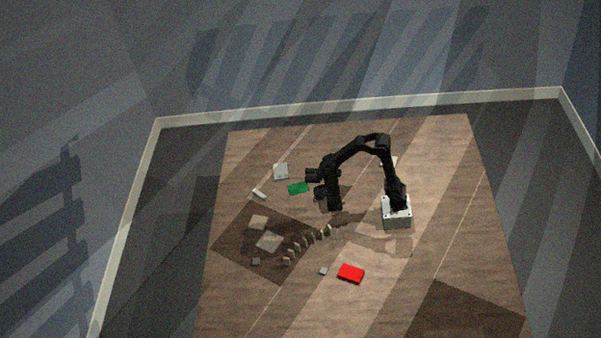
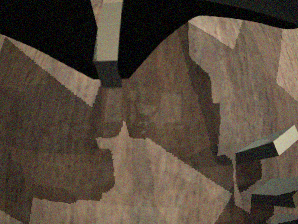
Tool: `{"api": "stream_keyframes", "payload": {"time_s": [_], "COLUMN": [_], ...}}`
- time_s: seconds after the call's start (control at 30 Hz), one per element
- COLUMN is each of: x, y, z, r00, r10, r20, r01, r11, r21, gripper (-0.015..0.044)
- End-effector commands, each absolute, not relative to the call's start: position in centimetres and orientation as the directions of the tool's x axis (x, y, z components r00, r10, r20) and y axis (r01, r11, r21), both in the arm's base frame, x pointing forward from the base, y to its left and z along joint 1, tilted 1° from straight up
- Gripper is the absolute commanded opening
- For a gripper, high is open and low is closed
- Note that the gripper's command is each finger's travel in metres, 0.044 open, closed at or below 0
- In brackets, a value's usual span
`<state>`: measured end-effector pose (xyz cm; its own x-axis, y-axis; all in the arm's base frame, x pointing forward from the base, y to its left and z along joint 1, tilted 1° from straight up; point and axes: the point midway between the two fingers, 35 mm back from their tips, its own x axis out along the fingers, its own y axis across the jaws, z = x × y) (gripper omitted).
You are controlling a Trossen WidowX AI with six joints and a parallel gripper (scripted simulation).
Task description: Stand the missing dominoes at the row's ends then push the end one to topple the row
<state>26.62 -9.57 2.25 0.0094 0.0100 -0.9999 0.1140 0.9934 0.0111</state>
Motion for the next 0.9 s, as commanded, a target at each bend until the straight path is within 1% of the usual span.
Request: {"api": "stream_keyframes", "payload": {"time_s": [0.0,0.13,0.43,0.67,0.87], "x": [27.0,27.1,26.7,20.6,14.7], "y": [-9.7,-9.8,-10.6,-17.8,-21.5], "z": [7.9,11.9,12.1,11.9,11.7], "r00": [0.032,0.032,0.031,0.026,0.021], "r10": [0.002,0.002,0.001,-0.006,-0.009], "r20": [-0.999,-0.999,-1.0,-1.0,-1.0], "r01": [0.117,0.117,0.124,0.194,0.247], "r11": [0.993,0.993,0.992,0.981,0.969], "r21": [0.005,0.005,0.005,-0.001,-0.004], "gripper": [0.0029,0.0029,0.0029,0.0029,0.0029]}}
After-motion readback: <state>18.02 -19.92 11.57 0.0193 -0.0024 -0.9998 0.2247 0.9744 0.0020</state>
